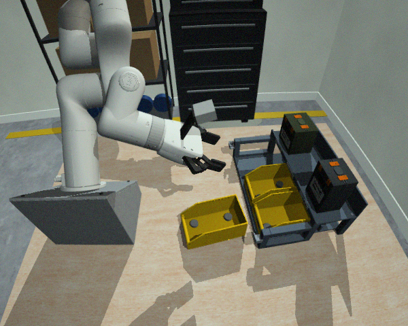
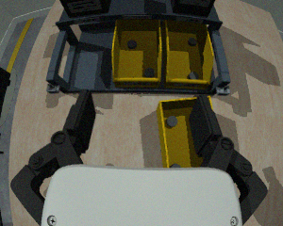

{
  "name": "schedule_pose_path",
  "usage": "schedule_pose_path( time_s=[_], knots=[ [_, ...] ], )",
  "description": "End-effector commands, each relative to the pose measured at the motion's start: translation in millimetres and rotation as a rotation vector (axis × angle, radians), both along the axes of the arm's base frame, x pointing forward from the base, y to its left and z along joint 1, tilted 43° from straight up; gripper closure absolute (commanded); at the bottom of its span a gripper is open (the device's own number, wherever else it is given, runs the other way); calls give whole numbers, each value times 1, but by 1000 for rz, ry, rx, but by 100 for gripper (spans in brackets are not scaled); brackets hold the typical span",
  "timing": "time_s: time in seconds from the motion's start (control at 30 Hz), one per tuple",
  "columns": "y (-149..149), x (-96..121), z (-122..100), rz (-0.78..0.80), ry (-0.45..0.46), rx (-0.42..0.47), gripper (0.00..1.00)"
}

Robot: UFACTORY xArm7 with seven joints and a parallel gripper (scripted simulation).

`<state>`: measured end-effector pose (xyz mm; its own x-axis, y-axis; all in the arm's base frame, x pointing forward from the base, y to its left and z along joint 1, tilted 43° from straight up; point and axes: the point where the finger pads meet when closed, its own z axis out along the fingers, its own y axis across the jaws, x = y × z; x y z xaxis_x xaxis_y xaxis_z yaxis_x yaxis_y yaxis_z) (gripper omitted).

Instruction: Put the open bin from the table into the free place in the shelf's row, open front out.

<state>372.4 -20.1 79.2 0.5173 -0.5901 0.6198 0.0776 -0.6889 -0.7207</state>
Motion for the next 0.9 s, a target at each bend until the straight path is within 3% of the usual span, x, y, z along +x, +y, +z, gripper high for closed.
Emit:
schedule_pose_path(
  time_s=[0.0, 0.27, 0.3, 0.43, 0.83, 0.87],
  knots=[
    [20, 18, 22, -9, 7, -12, 0],
    [20, 18, 22, -9, 7, -12, 0],
    [3, 4, 5, -3, 0, -3, 0],
    [20, 18, 22, -9, 7, -12, 0],
    [20, 18, 22, -9, 7, -12, 0],
    [3, 4, 5, -4, 0, -3, 0]
  ],
)
